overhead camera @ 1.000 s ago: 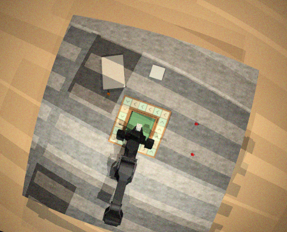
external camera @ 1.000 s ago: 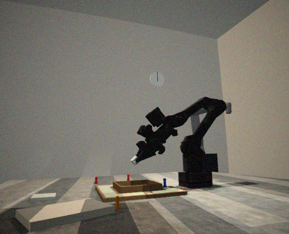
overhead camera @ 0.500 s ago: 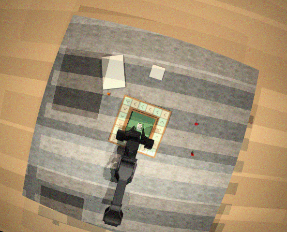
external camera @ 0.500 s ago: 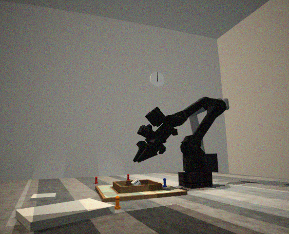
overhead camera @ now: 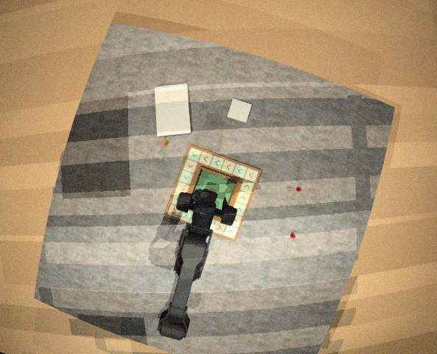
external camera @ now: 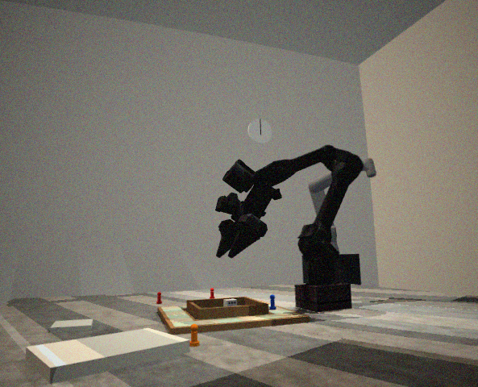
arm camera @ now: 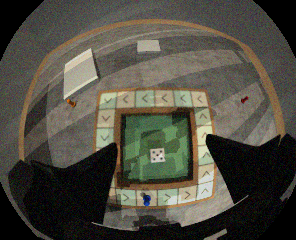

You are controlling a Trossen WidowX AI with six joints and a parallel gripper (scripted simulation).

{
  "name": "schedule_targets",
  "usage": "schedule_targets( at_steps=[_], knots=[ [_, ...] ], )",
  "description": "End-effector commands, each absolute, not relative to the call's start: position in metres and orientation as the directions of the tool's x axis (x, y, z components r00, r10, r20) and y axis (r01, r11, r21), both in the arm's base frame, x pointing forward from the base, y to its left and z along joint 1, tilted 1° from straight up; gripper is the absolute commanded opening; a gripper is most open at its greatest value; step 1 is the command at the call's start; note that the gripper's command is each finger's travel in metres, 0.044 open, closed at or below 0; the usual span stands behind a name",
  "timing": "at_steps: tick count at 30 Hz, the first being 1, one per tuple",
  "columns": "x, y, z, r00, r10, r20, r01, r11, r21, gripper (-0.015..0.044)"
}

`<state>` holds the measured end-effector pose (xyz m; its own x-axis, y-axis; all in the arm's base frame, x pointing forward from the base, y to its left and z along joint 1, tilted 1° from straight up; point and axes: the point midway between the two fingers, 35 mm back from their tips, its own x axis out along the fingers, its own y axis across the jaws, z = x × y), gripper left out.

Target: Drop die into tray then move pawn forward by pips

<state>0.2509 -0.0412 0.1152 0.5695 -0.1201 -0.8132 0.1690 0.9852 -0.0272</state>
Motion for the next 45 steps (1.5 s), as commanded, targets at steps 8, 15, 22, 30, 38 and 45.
schedule_targets(
  at_steps=[8,15,22,30,38,45],
  knots=[
    [0.266,-0.045,0.094,0.114,-0.042,-0.993,0.173,0.985,-0.021,0.0440],
    [0.257,-0.040,0.091,0.113,-0.044,-0.993,0.140,0.990,-0.028,0.0387],
    [0.171,0.000,0.060,0.030,-0.023,-0.999,-0.166,0.986,-0.028,0.0204],
    [0.164,0.001,0.056,0.022,-0.022,-1.000,-0.195,0.980,-0.026,0.0200],
    [0.167,0.000,0.040,0.022,-0.023,-0.999,-0.195,0.980,-0.026,0.0200],
    [0.168,0.000,0.030,0.022,-0.023,-0.999,-0.195,0.980,-0.027,0.0200]
  ],
)
